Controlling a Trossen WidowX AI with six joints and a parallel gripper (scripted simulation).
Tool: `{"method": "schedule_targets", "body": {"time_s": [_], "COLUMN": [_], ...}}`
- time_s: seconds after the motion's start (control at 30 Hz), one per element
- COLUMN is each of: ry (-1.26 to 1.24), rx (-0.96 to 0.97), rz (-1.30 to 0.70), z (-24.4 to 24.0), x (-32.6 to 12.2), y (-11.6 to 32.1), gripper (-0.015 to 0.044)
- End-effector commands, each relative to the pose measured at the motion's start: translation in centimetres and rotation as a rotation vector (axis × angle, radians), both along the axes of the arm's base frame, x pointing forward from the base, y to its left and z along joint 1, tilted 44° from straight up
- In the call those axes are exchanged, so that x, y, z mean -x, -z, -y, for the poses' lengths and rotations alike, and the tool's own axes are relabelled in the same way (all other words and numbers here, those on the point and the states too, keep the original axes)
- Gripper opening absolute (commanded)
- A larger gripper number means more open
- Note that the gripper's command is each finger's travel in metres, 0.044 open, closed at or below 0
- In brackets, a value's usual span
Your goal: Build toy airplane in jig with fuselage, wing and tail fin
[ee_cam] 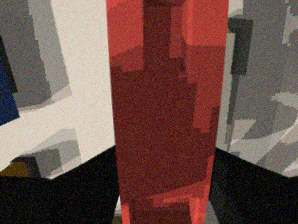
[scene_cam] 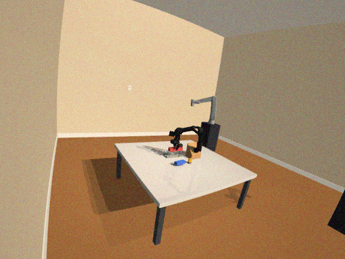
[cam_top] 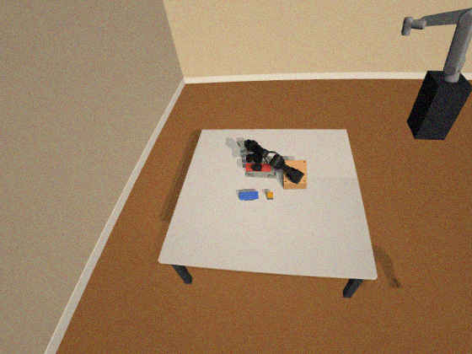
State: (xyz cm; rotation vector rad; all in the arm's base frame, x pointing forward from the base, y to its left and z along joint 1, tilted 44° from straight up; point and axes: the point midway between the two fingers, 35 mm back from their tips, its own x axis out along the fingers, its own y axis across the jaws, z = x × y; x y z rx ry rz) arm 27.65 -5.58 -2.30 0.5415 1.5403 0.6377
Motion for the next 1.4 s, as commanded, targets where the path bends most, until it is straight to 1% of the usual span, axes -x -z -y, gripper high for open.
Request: {"method": "schedule_targets", "body": {"time_s": [0.0, 0.63, 0.87, 0.9, 1.37], "ry": [0.005, 0.038, 0.038, 0.038, 0.038], "rx": [0.004, 0.002, 0.002, 0.002, 0.002], "rz": [-0.008, -0.037, -0.037, -0.037, -0.037], "z": [0.6, 2.2, 2.2, 2.2, 2.2], "x": [0.5, 2.4, 2.4, 2.4, 2.4], "y": [1.4, 6.3, 6.3, 6.3, 6.3], "gripper": [0.0, 0.0, 0.0184, 0.0197, 0.0197]}}
